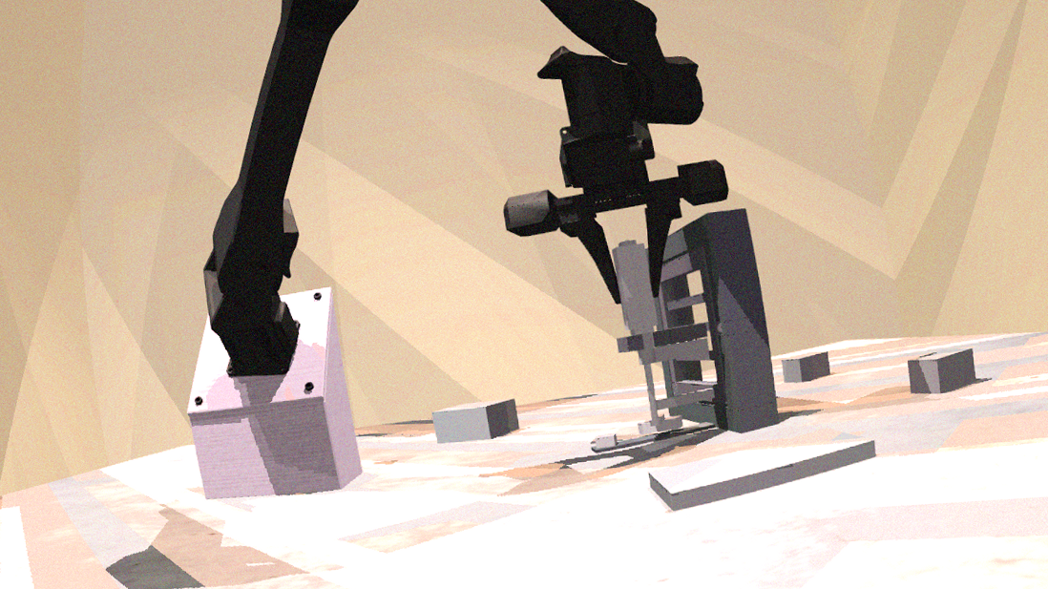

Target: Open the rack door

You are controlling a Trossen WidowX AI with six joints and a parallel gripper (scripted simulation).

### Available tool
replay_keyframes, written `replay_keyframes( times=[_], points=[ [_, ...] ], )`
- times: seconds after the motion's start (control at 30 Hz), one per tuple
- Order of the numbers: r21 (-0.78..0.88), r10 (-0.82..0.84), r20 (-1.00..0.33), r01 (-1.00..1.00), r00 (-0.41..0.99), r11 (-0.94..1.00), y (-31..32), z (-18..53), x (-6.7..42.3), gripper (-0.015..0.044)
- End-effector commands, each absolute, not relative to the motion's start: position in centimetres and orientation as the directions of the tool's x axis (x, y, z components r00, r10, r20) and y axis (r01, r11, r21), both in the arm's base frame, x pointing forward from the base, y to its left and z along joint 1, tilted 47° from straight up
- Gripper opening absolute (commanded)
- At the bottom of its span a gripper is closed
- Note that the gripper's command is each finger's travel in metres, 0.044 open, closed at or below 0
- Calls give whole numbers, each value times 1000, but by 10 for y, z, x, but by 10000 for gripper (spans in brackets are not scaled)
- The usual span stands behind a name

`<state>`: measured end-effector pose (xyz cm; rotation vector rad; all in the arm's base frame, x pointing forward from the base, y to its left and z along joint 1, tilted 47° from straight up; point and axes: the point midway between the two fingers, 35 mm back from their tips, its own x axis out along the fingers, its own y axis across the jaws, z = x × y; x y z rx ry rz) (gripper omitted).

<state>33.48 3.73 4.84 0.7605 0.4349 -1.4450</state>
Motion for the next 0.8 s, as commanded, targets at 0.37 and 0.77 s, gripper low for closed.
replay_keyframes(
  times=[0.37,0.77],
  points=[
    [55,-717,-689,994,108,96,37,48,335,293],
    [-359,-717,-689,809,108,466,37,48,335,293]
  ],
)
